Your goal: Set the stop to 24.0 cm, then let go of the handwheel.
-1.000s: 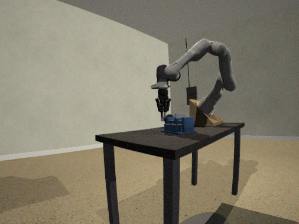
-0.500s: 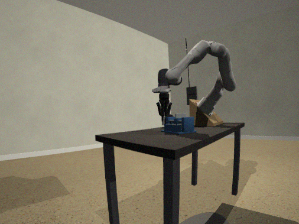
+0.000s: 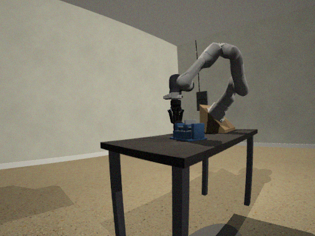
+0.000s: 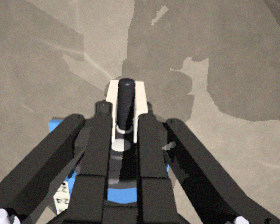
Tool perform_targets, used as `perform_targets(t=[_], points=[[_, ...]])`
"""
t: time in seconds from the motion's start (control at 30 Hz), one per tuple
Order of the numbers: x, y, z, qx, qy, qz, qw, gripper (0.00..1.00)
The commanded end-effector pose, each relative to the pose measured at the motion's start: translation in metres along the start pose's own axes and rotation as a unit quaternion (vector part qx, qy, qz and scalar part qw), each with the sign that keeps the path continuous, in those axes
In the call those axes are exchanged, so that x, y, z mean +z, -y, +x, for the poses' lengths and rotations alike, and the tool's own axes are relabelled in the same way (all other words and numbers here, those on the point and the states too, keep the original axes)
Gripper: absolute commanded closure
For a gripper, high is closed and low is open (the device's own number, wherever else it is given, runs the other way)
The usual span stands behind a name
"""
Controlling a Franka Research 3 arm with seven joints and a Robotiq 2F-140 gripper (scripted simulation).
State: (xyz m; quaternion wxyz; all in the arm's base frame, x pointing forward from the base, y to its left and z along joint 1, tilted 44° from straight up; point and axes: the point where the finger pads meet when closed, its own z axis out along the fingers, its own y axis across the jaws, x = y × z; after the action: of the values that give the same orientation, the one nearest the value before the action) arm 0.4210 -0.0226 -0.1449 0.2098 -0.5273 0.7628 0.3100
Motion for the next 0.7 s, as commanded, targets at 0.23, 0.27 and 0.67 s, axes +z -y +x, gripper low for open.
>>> perform_targets(t=[0.23, 0.27, 0.67], points=[[-0.005, -0.015, 0.001, -0.004, 0.001, 0.000, 1.000, 0.96], [-0.006, -0.016, 0.001, -0.004, 0.001, 0.000, 1.000, 0.96], [-0.025, -0.027, 0.001, -0.004, 0.001, 0.000, 1.000, 0.96]])
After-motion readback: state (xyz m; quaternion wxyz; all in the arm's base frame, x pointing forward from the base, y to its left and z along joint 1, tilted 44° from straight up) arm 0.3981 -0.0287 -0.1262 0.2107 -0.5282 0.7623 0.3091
